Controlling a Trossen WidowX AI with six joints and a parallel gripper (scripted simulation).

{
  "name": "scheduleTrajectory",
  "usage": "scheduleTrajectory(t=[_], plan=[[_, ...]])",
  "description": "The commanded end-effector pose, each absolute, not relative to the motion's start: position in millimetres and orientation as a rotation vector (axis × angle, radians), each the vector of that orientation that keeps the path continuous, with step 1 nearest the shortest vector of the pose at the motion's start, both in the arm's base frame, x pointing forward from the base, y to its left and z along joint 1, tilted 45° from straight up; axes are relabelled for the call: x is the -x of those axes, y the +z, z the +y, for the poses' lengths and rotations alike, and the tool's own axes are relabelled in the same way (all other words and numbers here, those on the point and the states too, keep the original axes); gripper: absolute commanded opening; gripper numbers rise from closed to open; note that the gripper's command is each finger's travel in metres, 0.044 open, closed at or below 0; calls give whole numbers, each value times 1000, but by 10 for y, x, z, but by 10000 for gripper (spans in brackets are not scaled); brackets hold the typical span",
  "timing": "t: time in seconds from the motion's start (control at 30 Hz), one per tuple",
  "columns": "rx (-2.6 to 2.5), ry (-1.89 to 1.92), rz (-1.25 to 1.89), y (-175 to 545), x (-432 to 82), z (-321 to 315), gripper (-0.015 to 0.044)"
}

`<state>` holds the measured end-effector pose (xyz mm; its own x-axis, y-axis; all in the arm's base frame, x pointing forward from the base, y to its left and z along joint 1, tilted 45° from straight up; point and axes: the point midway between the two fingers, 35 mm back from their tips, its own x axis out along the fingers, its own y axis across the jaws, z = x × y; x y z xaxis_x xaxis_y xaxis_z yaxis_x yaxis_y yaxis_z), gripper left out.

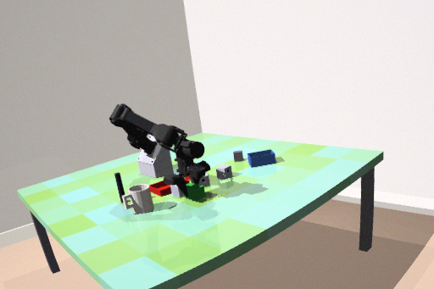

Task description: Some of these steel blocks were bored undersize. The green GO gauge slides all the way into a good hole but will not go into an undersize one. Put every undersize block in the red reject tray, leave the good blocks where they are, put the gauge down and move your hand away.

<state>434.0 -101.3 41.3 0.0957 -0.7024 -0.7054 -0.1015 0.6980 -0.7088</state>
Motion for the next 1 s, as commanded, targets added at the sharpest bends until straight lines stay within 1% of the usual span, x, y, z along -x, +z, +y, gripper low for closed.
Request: scheduleTrajectory(t=[0.0, 0.97], plan=[[717, -505, 1427, 436, -4342, -1005, 0], [718, -505, 1423, 434, -4496, -983, 0]])
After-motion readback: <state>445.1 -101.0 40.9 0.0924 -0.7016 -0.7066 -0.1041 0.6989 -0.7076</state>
